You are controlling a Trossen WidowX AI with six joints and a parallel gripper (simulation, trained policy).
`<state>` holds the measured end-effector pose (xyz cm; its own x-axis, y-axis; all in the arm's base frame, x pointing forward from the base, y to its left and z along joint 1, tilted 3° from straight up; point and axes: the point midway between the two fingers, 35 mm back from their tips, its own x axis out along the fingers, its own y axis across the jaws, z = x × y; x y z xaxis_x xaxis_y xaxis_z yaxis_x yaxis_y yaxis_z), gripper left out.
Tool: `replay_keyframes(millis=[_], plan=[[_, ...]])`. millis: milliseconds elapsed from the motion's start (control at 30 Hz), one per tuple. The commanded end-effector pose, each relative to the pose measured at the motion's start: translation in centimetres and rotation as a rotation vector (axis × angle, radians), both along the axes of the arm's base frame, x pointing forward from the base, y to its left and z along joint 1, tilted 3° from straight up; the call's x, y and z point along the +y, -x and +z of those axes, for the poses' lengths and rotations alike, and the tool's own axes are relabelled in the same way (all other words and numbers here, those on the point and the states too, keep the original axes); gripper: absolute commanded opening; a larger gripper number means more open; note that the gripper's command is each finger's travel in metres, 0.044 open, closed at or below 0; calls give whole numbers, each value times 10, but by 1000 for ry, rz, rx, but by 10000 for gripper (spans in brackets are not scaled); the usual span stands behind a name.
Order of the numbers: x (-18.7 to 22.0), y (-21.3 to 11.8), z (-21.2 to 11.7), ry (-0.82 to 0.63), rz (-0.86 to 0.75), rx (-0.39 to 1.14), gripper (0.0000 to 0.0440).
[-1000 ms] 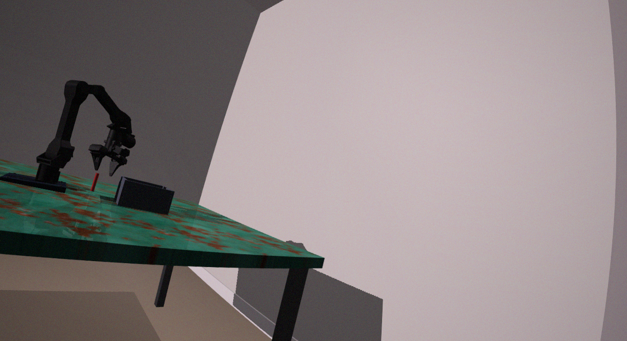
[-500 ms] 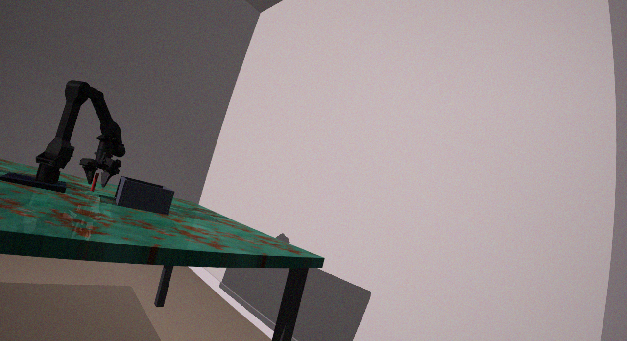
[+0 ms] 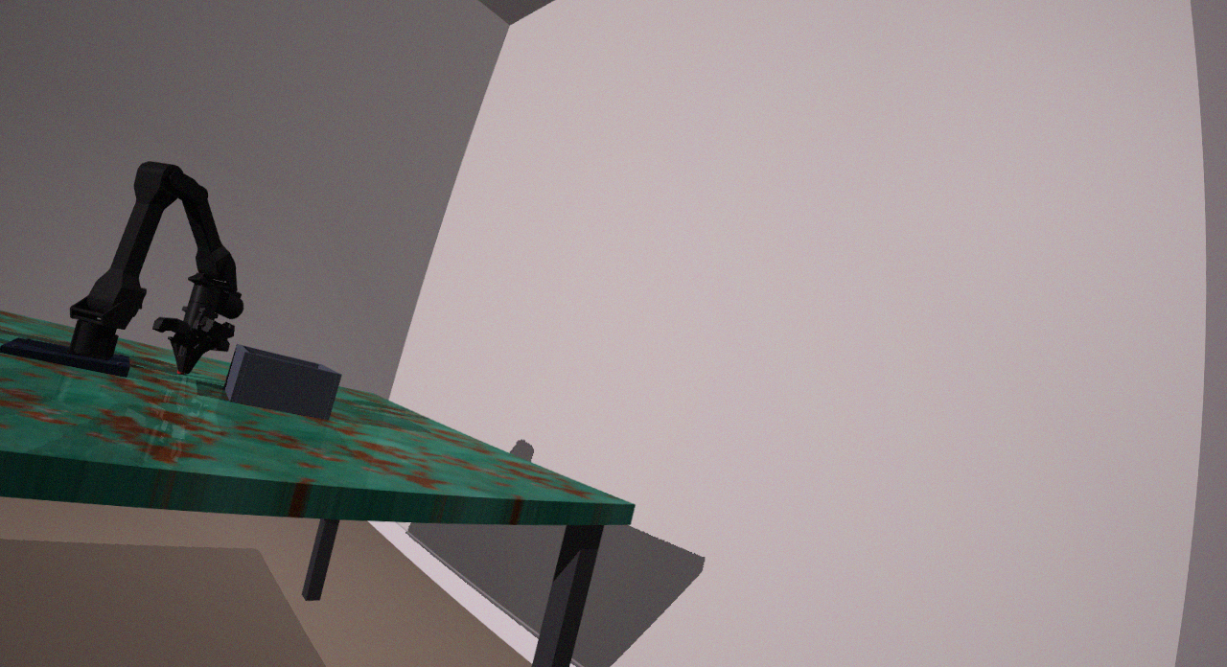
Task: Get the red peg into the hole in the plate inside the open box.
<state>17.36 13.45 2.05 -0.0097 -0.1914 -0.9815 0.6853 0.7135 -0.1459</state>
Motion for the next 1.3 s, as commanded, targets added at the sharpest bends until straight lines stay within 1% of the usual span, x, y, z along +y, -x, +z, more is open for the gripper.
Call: replay_keyframes(millis=[0,300,600,967,1267], plan=[[-4,-4,3,23,8,4,0],[-13,-23,48,54,19,-75,0],[-28,-46,94,64,-48,-169,1],[-63,-81,117,91,-182,-260,0],[-99,-110,121,114,-263,-302,0]])
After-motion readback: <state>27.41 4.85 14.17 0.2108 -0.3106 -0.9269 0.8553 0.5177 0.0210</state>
